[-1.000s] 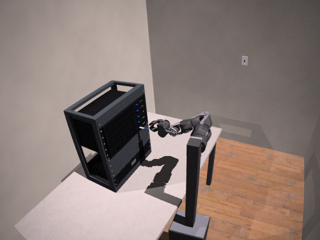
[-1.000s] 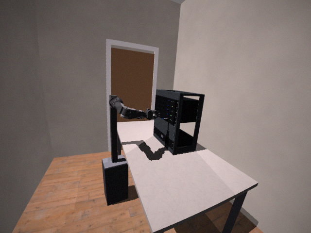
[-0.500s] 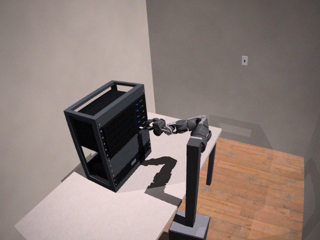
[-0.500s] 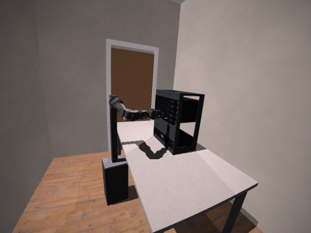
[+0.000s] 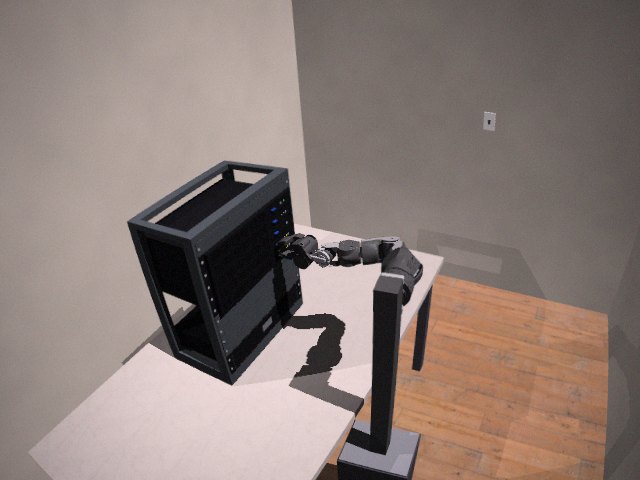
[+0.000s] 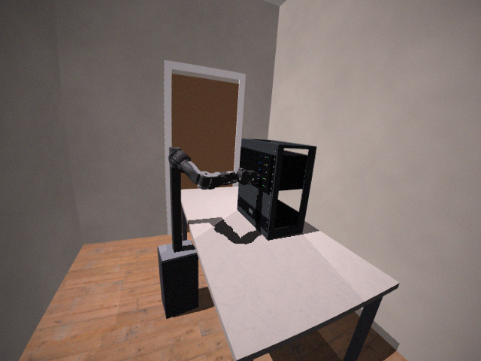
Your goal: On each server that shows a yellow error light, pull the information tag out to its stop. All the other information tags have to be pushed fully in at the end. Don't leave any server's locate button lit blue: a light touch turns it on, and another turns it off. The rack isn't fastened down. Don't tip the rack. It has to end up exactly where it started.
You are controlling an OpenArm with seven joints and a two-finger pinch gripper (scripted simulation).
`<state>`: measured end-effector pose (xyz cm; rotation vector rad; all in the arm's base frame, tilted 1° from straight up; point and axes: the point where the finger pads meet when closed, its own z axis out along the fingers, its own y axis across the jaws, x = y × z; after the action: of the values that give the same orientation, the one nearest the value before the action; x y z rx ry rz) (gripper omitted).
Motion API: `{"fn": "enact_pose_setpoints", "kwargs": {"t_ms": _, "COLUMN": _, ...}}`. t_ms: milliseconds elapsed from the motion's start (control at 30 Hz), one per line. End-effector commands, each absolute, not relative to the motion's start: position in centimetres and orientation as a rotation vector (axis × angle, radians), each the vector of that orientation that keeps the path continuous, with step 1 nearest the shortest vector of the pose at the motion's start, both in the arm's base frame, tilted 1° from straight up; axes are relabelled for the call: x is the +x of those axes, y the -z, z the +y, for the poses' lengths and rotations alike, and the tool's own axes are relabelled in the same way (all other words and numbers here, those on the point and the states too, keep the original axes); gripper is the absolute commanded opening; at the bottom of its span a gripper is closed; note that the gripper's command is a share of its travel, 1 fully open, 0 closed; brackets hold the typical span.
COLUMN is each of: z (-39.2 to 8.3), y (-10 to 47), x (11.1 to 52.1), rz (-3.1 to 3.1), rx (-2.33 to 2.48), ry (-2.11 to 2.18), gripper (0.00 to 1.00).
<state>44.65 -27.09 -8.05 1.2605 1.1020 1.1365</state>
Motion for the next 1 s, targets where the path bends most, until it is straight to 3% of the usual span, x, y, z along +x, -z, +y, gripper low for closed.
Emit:
{"fn": "enact_pose_setpoints", "kwargs": {"t_ms": 0, "z": -26.97, "y": 8.18, "x": 44.87, "rz": 1.115, "rx": 1.26, "ry": -1.136, "gripper": 0.1}}
{"fn": "enact_pose_setpoints", "kwargs": {"t_ms": 967, "z": -26.8, "y": 8.19, "x": 45.48, "rz": 1.115, "rx": 1.258, "ry": -1.138, "gripper": 0.1}}
